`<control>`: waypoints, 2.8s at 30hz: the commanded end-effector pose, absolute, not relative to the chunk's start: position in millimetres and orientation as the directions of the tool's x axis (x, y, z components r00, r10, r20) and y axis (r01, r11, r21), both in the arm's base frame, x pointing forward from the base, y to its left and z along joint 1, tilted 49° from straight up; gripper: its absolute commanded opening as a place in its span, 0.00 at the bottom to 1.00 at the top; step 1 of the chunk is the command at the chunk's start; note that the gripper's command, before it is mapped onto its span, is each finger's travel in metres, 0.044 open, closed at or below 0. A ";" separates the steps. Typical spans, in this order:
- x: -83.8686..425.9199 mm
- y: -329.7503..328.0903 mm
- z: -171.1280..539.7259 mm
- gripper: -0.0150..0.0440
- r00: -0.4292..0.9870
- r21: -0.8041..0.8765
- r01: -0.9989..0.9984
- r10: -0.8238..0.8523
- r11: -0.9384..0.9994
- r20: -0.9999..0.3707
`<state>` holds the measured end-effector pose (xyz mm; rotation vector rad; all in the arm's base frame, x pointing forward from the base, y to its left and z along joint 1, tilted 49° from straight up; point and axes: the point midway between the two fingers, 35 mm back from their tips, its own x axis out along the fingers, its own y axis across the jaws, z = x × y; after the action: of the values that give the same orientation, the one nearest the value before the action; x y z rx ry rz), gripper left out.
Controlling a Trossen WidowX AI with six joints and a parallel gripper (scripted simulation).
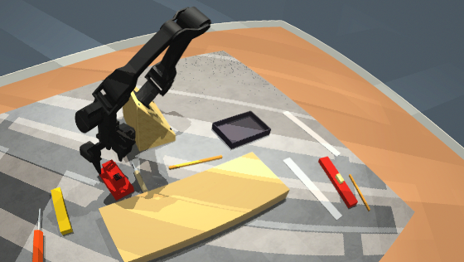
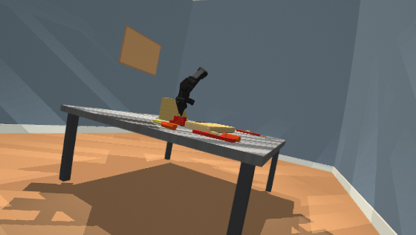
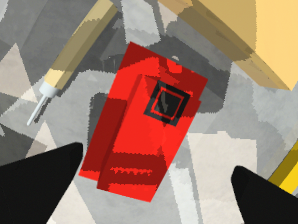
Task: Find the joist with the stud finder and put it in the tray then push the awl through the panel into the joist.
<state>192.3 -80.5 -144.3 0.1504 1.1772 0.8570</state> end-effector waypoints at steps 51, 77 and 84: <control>195.2 -44.2 -173.8 0.82 0.218 0.723 -0.265 0.770 0.638 -0.599; 195.2 -44.2 -173.8 0.53 0.218 0.723 -0.265 0.770 0.638 -0.599; 199.8 -66.8 -158.2 0.25 0.218 0.721 -0.263 0.767 0.641 -0.603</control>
<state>193.8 -50.3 -166.7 0.5543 1.1485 0.7725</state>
